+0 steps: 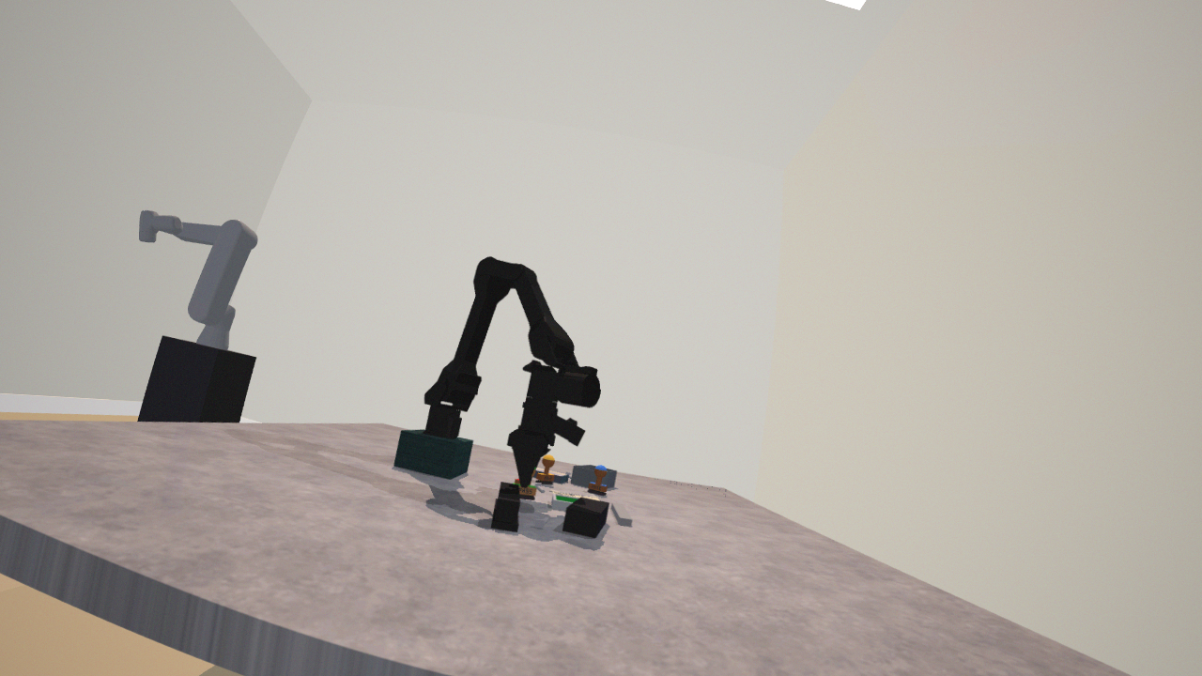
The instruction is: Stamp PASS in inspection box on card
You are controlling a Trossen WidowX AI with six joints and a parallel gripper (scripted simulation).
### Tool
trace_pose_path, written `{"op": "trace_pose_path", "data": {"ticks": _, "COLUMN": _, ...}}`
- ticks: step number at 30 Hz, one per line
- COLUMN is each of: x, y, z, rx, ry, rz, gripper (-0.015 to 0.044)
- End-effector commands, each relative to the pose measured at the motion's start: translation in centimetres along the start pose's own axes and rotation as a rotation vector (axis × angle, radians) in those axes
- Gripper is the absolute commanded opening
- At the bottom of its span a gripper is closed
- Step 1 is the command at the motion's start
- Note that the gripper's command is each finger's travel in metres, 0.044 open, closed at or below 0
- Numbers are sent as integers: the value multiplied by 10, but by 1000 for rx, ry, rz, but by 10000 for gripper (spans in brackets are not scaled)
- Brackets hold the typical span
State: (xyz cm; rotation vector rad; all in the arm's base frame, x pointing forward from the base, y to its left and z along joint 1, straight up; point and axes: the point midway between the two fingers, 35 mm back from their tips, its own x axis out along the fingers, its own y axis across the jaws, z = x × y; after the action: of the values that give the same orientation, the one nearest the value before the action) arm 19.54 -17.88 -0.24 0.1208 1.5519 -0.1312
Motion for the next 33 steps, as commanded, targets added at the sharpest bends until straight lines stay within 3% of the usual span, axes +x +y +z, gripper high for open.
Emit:
{"op": "trace_pose_path", "data": {"ticks": 1, "x": -3, "y": -1, "z": 2, "rx": 0, "ry": -4, "rz": -2, "gripper": 0}}
{"op": "trace_pose_path", "data": {"ticks": 33, "x": -19, "y": -1, "z": 3, "rx": 0, "ry": -4, "rz": -1, "gripper": 0}}
